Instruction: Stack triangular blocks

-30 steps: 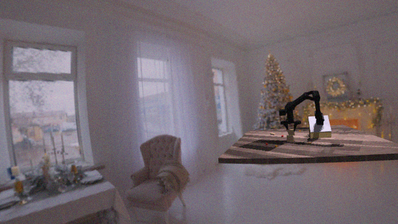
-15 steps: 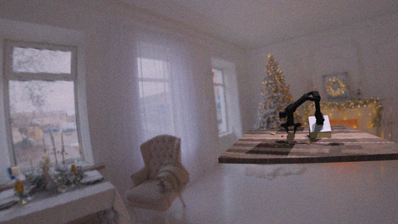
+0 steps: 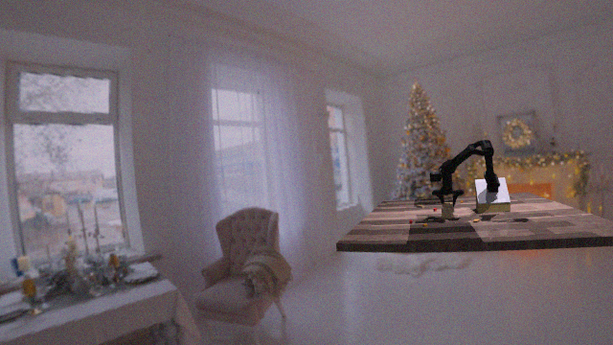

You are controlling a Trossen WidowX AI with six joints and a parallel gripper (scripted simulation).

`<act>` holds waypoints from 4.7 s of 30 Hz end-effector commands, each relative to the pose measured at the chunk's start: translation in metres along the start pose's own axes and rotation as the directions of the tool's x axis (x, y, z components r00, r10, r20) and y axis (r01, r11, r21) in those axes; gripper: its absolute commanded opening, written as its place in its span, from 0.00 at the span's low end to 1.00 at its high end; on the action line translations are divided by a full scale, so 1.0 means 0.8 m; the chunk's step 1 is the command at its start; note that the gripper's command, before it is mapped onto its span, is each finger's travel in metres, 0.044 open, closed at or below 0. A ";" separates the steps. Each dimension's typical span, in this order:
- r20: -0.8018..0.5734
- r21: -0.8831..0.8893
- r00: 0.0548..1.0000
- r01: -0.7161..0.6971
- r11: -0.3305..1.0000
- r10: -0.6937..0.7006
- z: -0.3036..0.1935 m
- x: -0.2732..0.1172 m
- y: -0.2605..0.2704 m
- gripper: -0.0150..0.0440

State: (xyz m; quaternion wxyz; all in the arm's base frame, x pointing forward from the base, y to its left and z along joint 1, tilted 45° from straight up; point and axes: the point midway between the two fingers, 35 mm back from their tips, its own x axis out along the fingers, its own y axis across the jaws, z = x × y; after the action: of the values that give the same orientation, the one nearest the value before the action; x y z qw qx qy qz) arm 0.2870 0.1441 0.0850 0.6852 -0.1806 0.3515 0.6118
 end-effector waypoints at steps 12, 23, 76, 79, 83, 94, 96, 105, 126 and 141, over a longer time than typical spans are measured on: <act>0.002 0.002 1.000 0.003 1.000 -0.003 0.004 0.009 -0.001 0.25; 0.002 0.002 1.000 0.003 1.000 -0.003 0.008 0.017 0.000 0.25; -0.002 0.005 1.000 0.008 1.000 -0.008 0.012 0.029 0.000 0.25; 0.003 0.001 1.000 0.004 1.000 -0.004 0.013 0.028 0.002 0.25; 0.002 0.002 1.000 0.004 1.000 -0.004 0.013 0.028 0.001 0.25; 0.002 0.002 1.000 0.004 1.000 -0.004 0.013 0.028 0.002 0.57; 0.002 0.002 1.000 0.004 1.000 -0.004 0.013 0.028 0.002 0.65; 0.002 0.002 1.000 0.004 1.000 -0.004 0.013 0.028 0.002 1.00; -0.003 0.002 1.000 0.005 1.000 -0.005 0.012 -0.109 0.001 1.00; -0.009 0.007 1.000 0.011 1.000 -0.011 0.010 -0.102 -0.002 1.00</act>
State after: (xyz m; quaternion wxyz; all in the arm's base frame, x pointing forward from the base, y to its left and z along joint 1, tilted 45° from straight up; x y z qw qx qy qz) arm 0.2896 0.0912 0.1478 0.6865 -0.1837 0.3553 0.6073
